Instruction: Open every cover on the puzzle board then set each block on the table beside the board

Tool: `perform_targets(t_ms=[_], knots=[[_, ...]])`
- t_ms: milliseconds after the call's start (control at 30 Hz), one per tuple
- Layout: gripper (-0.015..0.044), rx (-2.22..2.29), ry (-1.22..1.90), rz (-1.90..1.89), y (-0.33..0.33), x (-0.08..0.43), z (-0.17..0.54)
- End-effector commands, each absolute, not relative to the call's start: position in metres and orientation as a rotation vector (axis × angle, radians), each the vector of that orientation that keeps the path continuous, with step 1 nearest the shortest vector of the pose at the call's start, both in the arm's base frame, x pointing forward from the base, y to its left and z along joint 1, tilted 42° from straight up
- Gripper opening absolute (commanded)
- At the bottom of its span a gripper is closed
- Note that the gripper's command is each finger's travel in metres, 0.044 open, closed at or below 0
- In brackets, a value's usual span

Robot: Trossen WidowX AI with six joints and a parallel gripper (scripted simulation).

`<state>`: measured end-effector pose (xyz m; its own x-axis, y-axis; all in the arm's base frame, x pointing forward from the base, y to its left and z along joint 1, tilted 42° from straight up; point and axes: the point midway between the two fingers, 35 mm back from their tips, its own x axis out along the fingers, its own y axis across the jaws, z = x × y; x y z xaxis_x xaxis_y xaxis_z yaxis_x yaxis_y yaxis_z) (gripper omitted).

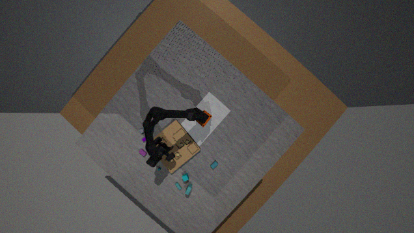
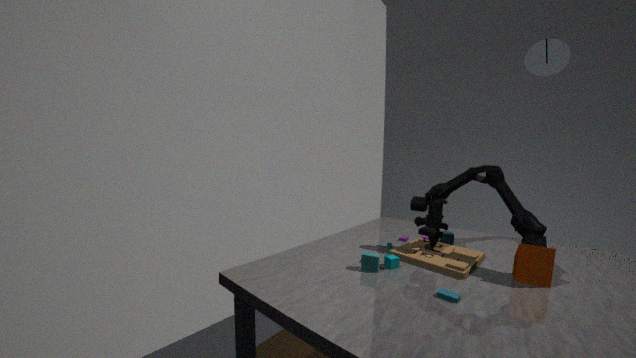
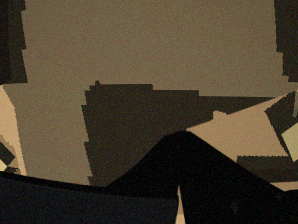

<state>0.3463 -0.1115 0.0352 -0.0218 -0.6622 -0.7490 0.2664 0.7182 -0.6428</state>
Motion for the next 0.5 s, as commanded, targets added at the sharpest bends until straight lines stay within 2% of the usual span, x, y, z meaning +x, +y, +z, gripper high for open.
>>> perform_targets(t_ms=[0,467], knots=[[0.0,-0.352,1.405,-0.766,-0.109,0.352,0.034],[0.0,-0.351,1.405,-0.766,-0.105,0.365,0.03]])
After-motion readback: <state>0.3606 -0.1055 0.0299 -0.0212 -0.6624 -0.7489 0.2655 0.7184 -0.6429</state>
